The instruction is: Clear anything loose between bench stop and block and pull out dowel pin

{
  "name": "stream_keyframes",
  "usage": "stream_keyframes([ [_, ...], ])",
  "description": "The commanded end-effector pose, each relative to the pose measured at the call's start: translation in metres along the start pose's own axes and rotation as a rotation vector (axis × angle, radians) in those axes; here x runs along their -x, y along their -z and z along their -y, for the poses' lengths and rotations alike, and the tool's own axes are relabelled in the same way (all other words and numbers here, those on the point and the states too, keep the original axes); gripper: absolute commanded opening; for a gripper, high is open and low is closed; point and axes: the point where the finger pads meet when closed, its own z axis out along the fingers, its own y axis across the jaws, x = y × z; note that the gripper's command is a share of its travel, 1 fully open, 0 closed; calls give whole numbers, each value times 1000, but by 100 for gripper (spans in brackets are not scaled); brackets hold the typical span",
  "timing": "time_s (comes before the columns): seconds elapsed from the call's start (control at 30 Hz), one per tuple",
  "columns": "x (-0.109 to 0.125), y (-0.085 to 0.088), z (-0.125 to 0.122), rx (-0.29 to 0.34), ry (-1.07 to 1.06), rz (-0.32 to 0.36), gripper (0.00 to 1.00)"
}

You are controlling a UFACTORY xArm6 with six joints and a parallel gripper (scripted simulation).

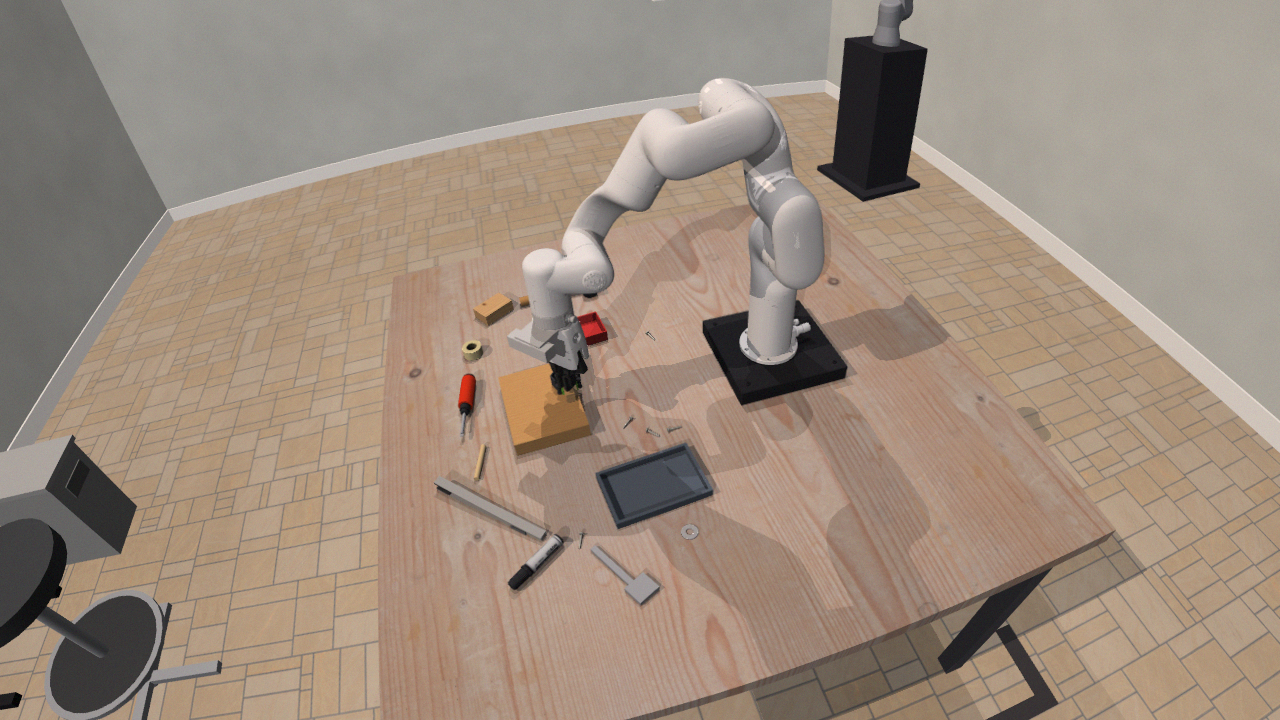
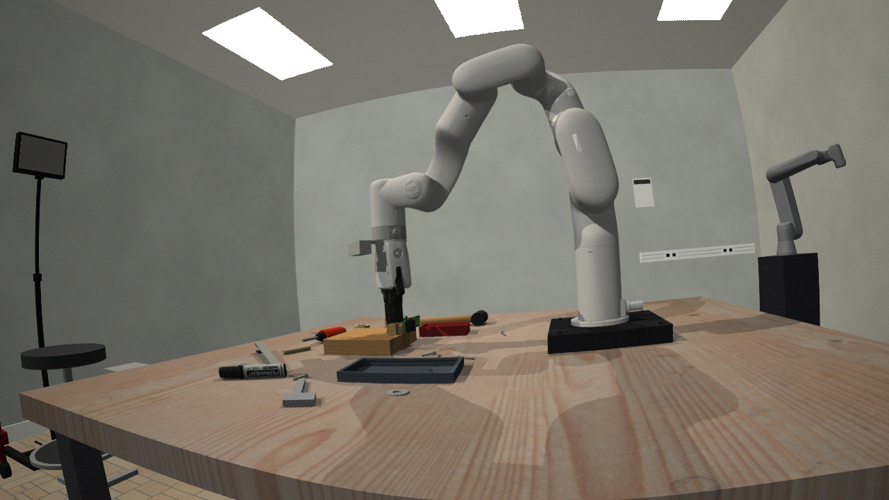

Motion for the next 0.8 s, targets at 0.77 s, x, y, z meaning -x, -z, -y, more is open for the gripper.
stream_keyframes([
  [0.77,-1,2,-1,2,-218,-4,0],
])
